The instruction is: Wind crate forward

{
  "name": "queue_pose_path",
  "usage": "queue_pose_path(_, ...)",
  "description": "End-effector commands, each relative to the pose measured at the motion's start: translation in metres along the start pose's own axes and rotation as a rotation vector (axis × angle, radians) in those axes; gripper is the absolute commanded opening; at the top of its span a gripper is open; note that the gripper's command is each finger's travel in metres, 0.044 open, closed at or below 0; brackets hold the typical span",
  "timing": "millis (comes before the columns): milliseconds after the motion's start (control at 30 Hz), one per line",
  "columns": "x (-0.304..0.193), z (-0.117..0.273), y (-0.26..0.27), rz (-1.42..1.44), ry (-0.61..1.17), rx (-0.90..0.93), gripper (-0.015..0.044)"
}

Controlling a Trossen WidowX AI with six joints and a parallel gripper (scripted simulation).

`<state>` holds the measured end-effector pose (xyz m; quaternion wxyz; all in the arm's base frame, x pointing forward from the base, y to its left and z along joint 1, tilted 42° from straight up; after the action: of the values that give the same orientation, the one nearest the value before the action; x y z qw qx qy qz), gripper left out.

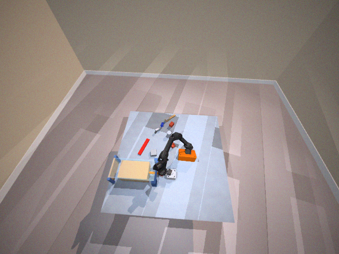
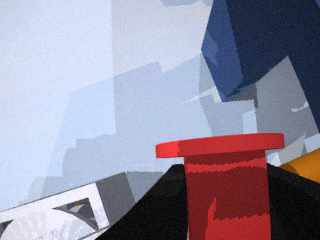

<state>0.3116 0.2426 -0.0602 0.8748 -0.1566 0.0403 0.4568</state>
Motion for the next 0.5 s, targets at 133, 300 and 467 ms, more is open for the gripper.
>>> queue_pose_path(133,0.013,-0.009,0.019,0.01,-0.017,0.018,0.0)
queue_pose_path(300,0.017,-0.011,0.026,0.01,-0.017,0.018,0.0)
queue_pose_path(467,0.019,-0.013,0.033,0.01,-0.018,0.019,0.0)
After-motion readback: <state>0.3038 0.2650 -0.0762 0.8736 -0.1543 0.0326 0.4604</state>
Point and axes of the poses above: the point midway between the two fingers, 35 mm back from their tips, its own z axis back along the fingers, its own y axis across the jaws, x = y × z, the point moved 6 cm from there along z, back along the fingers, and after that the axes turned 14 degrees about -z, right-handed, at the moved point
